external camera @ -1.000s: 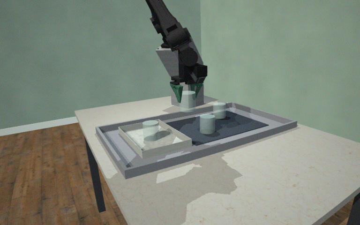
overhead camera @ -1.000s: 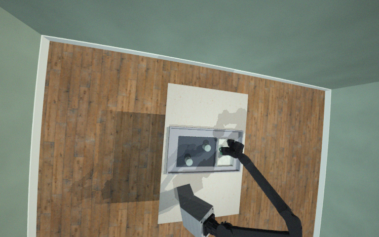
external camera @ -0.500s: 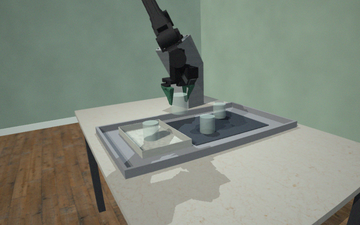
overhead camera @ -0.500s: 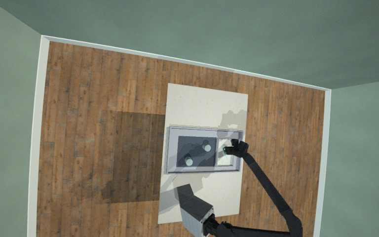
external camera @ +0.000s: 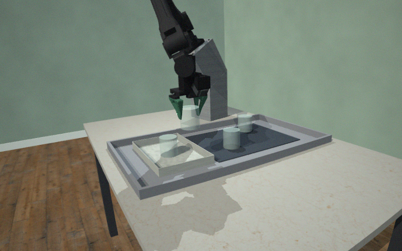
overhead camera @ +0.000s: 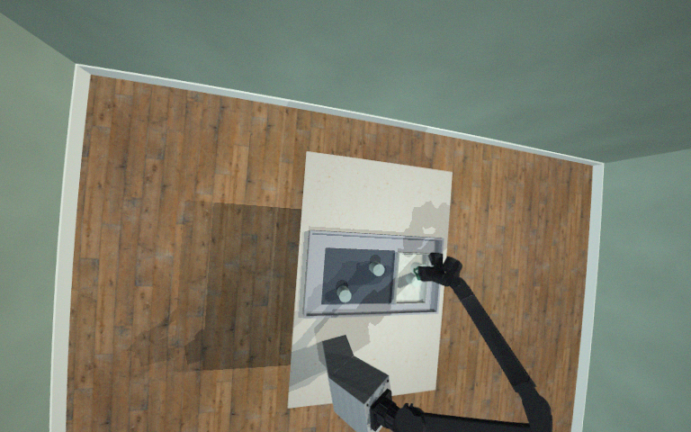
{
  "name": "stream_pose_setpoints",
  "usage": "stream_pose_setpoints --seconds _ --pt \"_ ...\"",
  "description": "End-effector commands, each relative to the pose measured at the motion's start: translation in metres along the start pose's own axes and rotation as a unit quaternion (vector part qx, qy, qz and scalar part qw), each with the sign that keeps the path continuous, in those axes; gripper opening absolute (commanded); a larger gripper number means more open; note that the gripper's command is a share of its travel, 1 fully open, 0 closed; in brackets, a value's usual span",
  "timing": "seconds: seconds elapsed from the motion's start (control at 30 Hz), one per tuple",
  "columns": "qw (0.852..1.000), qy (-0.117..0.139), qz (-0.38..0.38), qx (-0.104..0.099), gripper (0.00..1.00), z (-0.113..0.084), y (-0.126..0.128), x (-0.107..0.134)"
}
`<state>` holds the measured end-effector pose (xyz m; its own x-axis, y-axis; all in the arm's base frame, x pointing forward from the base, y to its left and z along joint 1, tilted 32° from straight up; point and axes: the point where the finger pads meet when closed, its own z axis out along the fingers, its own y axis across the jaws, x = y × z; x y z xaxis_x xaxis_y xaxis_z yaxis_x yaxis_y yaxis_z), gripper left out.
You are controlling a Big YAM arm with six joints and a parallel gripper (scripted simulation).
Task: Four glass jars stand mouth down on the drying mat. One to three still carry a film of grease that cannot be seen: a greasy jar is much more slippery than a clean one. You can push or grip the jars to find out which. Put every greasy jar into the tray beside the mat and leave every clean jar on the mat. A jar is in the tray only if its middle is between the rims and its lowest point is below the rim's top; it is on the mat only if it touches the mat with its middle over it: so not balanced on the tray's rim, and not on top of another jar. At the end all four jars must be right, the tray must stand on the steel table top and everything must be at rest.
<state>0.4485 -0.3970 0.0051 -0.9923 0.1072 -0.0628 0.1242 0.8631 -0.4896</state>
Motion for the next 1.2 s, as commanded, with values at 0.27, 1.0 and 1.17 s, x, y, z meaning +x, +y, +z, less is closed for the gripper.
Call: stream_pose_setpoints --seconds 0.27,1.0,1.17 --pt "0.999 -0.026 0.009 0.016 0.00 -0.034 -0.060 -0.023" --pt "0.999 -0.026 0.009 0.016 0.00 -0.024 -0.070 -0.025" --pt "0.999 -0.026 0.009 0.016 0.00 -0.011 -0.070 -0.025"
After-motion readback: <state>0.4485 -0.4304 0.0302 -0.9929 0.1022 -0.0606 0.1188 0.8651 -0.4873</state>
